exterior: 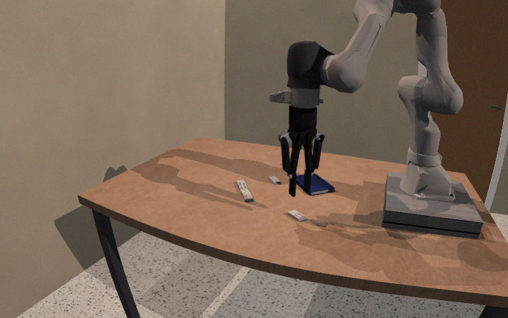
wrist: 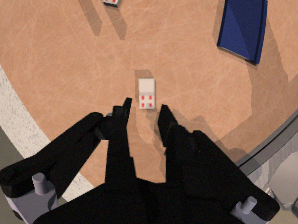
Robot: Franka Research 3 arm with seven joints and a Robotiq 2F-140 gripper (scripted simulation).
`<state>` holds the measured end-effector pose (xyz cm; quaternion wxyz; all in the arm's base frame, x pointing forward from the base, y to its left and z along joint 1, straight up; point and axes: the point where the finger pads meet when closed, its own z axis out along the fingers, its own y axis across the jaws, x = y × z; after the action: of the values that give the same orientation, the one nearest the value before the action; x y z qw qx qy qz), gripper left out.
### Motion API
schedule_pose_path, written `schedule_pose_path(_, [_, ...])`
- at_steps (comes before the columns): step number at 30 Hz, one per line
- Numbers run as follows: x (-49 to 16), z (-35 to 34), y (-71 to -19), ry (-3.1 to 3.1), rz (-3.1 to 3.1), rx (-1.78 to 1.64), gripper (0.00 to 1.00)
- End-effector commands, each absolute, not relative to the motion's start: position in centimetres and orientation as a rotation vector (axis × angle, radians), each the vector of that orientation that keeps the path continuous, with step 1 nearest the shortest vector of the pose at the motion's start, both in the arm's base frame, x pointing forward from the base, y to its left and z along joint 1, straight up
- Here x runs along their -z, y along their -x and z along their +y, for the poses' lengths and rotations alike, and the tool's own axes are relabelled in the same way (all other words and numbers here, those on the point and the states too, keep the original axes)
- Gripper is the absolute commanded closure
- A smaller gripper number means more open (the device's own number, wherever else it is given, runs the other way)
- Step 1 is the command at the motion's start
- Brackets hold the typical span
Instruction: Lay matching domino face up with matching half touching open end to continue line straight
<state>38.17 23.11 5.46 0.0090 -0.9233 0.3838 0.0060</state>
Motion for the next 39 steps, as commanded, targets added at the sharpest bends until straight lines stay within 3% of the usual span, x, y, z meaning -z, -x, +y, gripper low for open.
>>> schedule_pose_path(1, [-5.4, 23.0, -38.3, 2.744, 1.512, 0.007, 0.67])
schedule_pose_path(39, [-4.4, 22.4, -38.7, 1.335, 2.765, -0.243, 0.67])
